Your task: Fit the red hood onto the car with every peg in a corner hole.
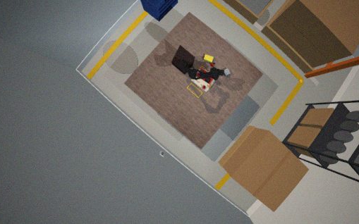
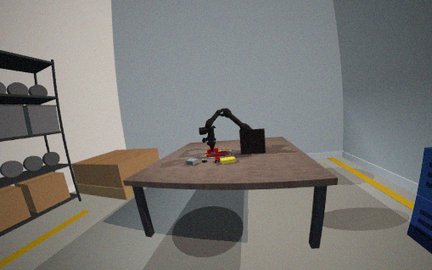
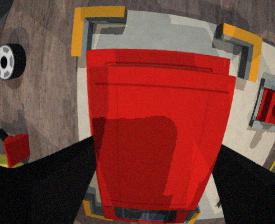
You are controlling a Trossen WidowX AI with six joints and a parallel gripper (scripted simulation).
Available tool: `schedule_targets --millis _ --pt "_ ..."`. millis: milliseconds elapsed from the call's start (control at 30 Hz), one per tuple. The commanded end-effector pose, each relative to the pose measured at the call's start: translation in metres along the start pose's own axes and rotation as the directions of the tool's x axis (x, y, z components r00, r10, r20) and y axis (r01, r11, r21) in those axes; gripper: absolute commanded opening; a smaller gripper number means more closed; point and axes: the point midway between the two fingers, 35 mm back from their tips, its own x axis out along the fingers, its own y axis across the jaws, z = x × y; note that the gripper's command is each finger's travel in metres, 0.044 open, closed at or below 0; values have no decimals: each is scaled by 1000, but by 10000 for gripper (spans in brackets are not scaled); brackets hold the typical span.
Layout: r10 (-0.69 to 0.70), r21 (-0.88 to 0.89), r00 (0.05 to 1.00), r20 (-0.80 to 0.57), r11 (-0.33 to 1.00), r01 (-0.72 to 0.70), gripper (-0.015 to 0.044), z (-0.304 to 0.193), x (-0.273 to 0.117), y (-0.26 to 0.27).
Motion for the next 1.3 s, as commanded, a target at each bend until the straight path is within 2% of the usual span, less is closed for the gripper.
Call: schedule_targets --millis 0,1267 --pt "-1 1 1000 -1 1000 1 0 0 -2 0" --pt "0 -2 1000 2 1000 0 0 -2 -2 0"
